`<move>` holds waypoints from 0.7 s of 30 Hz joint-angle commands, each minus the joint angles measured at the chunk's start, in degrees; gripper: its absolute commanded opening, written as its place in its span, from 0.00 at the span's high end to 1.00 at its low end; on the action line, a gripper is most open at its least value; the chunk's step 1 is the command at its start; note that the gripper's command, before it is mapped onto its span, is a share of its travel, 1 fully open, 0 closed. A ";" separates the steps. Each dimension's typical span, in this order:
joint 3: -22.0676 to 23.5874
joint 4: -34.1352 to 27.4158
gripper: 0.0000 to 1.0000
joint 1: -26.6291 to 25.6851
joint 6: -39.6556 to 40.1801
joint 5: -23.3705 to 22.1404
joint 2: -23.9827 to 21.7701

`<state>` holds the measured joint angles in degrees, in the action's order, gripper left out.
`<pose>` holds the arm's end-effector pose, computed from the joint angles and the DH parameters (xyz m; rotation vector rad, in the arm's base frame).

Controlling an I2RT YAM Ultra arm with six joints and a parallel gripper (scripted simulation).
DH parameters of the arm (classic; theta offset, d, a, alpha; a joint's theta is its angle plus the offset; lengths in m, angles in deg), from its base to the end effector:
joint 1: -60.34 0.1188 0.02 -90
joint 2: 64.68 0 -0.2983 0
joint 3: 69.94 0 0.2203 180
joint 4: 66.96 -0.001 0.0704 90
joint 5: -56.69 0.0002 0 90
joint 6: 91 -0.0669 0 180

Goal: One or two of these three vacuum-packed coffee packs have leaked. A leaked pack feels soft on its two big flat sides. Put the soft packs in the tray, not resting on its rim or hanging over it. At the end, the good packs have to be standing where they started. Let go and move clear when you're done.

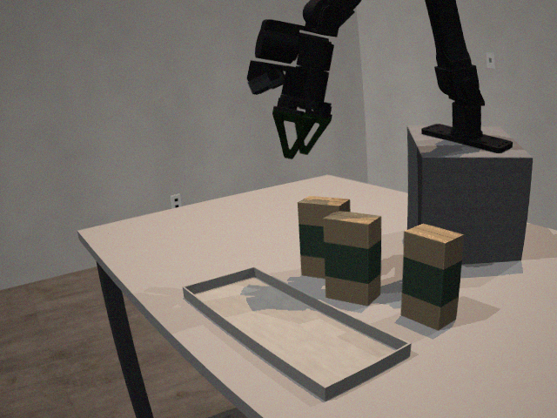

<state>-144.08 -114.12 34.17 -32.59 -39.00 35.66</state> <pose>0.2818 -0.1300 0.1837 1.3593 2.5072 0.1613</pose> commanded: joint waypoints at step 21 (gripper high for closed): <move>0.53 -8.71 0.00 -4.57 -7.02 -1.60 5.76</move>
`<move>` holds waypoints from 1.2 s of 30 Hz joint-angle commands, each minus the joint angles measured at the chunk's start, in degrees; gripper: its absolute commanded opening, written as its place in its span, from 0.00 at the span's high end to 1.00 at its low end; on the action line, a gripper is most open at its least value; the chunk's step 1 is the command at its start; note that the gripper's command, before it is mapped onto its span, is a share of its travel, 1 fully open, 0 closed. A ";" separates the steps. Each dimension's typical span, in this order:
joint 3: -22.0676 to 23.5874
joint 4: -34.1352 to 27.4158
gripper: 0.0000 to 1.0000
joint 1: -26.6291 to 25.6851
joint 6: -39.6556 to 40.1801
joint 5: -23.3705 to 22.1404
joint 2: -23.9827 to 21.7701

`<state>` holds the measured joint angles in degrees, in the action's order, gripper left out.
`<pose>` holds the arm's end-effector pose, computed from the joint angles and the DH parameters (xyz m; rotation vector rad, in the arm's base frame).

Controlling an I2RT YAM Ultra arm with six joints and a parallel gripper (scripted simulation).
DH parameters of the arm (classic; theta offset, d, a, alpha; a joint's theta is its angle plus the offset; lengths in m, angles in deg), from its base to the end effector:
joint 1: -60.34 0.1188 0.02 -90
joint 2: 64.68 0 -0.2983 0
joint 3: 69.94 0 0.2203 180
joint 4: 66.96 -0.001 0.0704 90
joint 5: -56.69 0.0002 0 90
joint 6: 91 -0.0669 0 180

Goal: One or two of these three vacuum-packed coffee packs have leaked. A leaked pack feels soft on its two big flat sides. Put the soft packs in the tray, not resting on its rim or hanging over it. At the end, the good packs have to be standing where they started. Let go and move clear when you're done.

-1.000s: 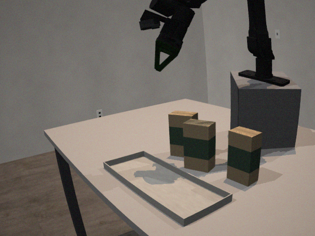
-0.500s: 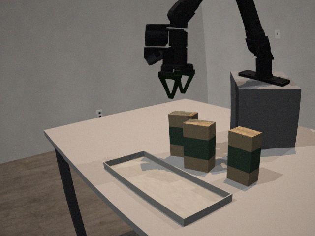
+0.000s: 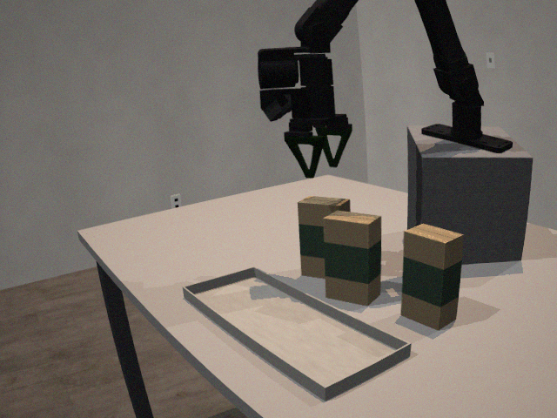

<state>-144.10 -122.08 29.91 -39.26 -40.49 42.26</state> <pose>0.2608 -0.1423 0.1482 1.7501 2.5676 0.1984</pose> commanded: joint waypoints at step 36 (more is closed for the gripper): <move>2.27 9.09 0.24 0.86 -1.32 -0.02 6.26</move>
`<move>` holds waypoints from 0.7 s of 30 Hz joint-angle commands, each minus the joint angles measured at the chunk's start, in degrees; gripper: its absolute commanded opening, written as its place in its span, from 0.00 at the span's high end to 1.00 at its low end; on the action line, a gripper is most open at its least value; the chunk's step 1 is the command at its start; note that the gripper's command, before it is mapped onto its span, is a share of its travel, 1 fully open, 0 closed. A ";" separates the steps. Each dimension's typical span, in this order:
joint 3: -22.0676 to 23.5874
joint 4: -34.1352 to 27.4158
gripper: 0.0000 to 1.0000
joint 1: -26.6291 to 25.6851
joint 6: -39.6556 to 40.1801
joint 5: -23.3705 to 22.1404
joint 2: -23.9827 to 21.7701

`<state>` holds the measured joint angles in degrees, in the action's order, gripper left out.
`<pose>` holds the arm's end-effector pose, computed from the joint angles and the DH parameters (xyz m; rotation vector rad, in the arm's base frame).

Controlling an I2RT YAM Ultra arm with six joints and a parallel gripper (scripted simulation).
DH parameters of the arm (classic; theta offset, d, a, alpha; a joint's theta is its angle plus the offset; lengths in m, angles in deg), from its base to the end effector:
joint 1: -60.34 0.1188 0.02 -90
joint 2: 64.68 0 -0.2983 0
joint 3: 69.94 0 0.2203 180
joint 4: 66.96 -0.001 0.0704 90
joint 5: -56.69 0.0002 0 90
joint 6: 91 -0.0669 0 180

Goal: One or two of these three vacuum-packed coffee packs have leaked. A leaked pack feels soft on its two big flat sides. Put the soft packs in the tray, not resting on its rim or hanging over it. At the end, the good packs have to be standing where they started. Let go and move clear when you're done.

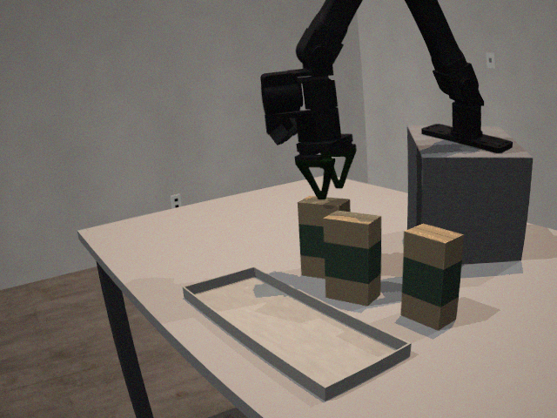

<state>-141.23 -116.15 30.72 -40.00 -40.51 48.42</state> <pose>0.2643 -0.1394 0.1096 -1.7533 -2.5662 -0.1927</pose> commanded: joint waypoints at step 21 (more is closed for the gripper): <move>-0.63 3.23 0.24 0.13 -0.51 0.02 -0.30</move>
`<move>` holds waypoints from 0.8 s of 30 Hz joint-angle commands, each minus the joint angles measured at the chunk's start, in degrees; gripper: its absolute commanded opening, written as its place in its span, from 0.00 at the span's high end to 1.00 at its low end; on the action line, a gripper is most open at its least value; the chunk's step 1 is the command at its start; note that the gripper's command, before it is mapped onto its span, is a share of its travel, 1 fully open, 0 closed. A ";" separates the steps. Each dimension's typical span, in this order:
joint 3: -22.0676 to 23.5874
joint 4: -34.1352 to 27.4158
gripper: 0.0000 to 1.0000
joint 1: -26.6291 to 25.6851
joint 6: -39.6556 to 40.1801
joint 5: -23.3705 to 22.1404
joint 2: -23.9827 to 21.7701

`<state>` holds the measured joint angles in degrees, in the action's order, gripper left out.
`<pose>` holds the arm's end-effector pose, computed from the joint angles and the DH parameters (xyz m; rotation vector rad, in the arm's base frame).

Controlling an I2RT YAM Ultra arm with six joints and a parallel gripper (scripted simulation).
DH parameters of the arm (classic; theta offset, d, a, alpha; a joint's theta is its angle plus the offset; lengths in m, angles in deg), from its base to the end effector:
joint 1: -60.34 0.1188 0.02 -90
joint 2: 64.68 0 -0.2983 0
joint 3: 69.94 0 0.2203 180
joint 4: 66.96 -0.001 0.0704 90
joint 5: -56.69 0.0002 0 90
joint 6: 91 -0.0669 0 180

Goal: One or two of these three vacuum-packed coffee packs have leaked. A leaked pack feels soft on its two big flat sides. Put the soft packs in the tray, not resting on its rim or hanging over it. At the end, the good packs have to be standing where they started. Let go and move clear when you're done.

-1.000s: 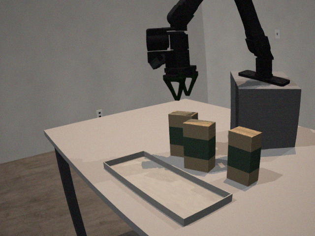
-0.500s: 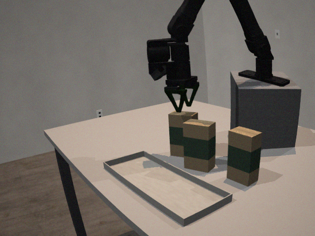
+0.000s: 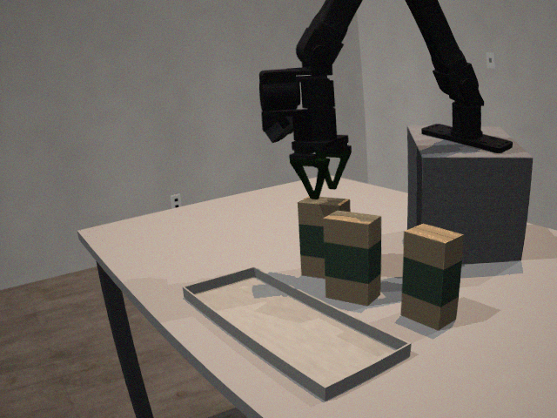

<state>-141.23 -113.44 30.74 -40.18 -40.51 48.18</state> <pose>0.2700 -0.1426 0.1108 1.7549 2.5698 0.1995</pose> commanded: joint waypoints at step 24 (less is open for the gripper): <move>-1.60 0.17 0.24 0.25 -0.38 0.03 0.64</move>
<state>-141.26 -113.44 30.74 -40.22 -40.51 48.18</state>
